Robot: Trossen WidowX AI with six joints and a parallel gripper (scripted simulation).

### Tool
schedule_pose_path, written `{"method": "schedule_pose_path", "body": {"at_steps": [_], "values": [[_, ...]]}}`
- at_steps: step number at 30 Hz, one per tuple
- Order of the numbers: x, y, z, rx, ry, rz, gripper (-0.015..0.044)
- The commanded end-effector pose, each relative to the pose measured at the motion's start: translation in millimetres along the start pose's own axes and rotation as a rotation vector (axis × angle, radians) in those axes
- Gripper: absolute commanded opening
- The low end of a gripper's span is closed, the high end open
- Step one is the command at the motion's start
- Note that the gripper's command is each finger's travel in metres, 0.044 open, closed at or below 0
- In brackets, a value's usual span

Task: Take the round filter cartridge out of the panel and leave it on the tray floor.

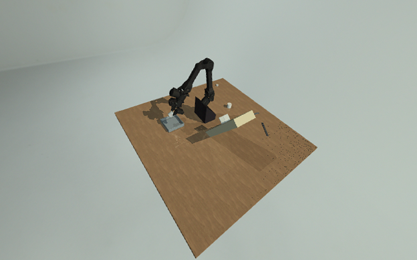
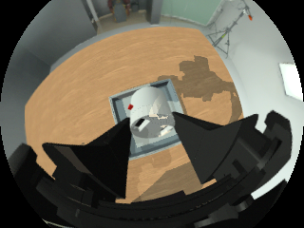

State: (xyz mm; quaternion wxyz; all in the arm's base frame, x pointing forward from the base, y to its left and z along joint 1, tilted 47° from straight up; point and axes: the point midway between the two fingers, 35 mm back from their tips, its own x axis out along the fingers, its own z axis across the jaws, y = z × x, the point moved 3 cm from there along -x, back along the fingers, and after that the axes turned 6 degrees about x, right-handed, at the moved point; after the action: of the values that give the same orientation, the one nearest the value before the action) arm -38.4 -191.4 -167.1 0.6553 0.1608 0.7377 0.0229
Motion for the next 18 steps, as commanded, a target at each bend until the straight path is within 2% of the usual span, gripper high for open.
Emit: {"method": "schedule_pose_path", "body": {"at_steps": [1, 18], "values": [[11, 6, -3, 0.007, 0.009, 0.004, 0.0000], [63, 39, -6, 0.008, 0.010, 0.005, 0.0000]]}}
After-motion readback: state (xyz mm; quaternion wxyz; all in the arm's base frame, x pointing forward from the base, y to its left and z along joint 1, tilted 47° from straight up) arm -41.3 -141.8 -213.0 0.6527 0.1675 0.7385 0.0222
